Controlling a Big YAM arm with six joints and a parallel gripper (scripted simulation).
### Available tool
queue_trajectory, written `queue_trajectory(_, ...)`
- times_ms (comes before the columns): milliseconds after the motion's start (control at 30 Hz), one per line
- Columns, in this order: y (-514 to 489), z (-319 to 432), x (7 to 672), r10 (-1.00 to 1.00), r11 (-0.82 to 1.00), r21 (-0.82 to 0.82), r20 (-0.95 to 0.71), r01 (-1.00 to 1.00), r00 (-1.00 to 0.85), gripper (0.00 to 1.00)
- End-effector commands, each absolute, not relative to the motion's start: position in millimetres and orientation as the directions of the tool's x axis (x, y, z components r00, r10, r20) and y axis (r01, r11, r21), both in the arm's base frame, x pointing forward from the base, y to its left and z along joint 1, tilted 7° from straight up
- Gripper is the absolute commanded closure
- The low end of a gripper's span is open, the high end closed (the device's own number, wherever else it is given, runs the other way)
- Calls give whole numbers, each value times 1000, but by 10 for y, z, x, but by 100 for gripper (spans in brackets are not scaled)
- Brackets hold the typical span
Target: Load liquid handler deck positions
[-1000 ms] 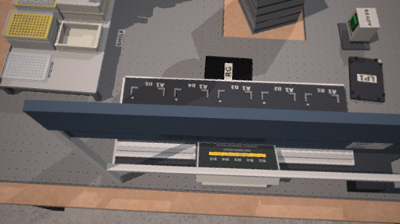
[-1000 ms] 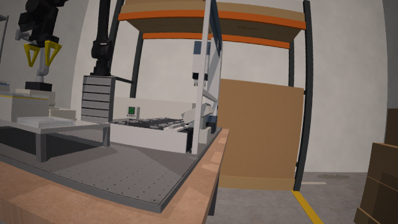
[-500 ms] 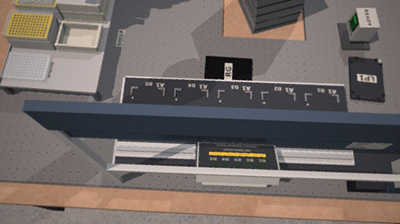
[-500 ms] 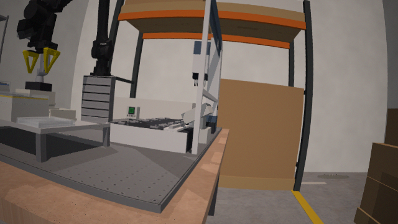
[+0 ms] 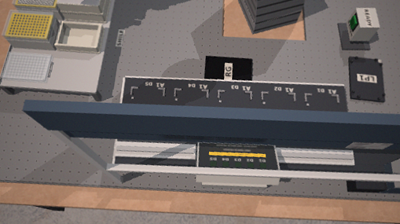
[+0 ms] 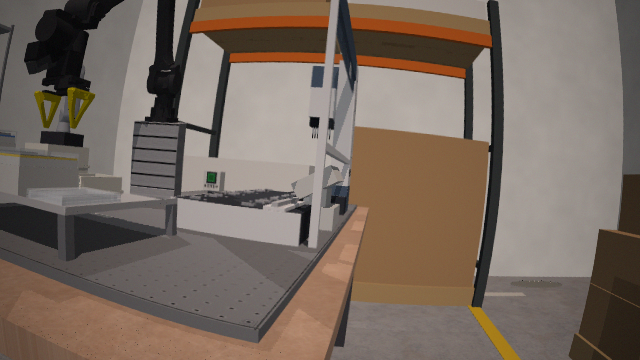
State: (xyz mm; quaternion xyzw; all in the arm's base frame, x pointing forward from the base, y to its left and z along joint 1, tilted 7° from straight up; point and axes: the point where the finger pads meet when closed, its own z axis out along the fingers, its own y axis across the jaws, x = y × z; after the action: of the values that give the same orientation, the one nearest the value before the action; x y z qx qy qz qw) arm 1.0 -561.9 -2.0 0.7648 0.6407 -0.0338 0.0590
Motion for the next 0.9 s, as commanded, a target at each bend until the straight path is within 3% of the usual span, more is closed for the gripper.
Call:
queue_trajectory(0, -5683, -110, 98, 976, -167, 50, -133, 985, 172, 0)
queue_trajectory(867, -5727, -477, 107, 976, -167, 50, -133, 985, 172, 0)
